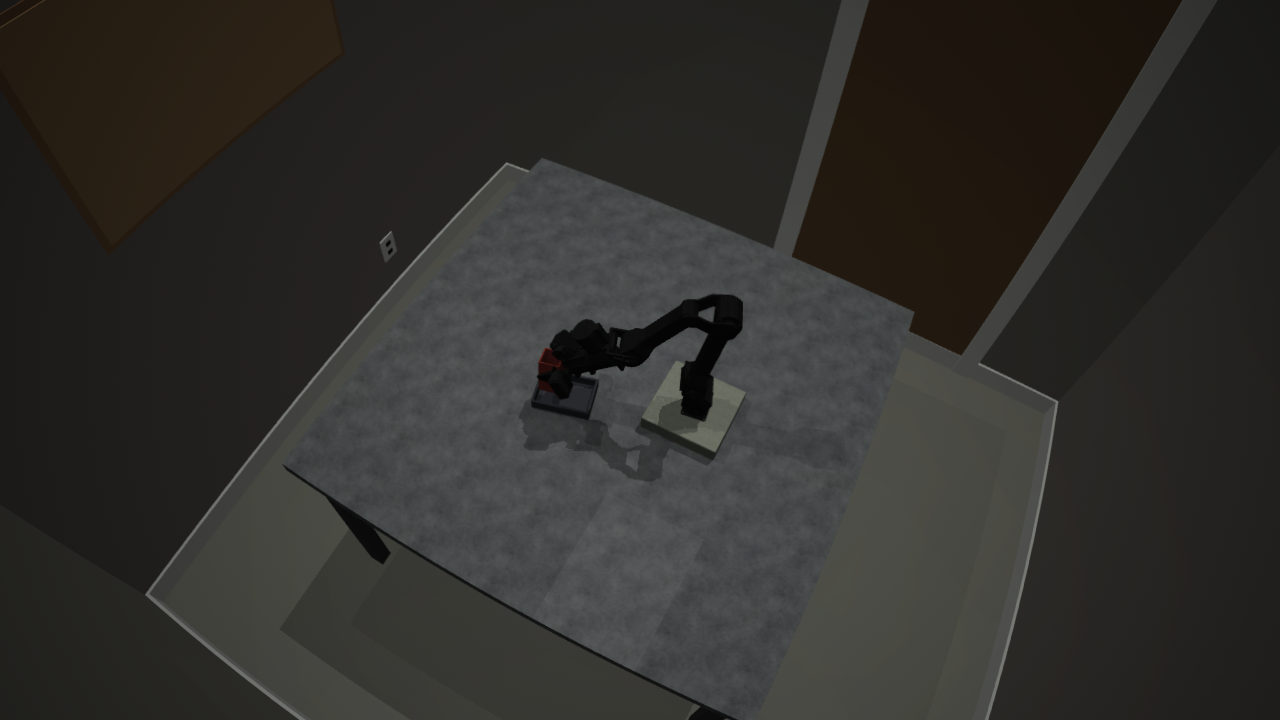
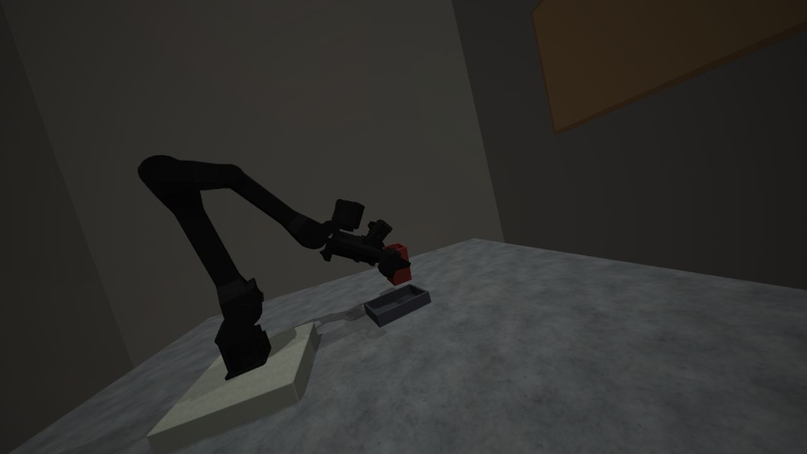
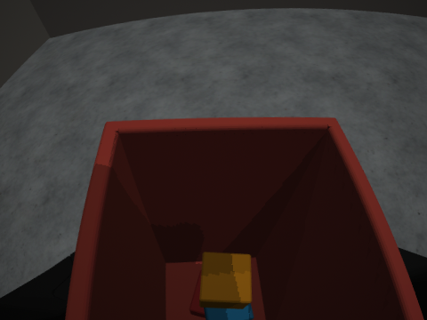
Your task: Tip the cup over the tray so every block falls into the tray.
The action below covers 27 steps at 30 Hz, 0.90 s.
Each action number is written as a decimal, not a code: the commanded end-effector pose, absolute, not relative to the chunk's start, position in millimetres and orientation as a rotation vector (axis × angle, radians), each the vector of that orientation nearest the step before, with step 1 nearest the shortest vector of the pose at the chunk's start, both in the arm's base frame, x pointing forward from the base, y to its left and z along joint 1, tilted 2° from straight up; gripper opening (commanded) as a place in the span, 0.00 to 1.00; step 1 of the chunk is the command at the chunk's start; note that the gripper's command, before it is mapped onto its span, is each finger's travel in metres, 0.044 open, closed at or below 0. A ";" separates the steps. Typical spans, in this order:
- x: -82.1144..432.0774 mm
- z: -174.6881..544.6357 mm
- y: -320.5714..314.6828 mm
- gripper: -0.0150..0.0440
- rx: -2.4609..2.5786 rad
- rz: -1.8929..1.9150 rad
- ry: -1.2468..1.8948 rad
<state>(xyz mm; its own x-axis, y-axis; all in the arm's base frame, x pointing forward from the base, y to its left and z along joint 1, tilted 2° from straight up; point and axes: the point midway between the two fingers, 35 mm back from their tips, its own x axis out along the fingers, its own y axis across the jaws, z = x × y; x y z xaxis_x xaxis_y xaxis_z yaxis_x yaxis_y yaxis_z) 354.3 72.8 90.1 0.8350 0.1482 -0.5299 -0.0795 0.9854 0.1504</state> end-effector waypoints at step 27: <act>357.6 87.3 73.3 0.25 0.751 -0.071 0.587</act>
<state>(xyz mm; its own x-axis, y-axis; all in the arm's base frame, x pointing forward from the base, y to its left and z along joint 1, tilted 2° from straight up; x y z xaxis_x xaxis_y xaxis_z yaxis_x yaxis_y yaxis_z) 356.7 73.8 86.7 0.8350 0.1482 -0.5298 0.2364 0.7730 0.5888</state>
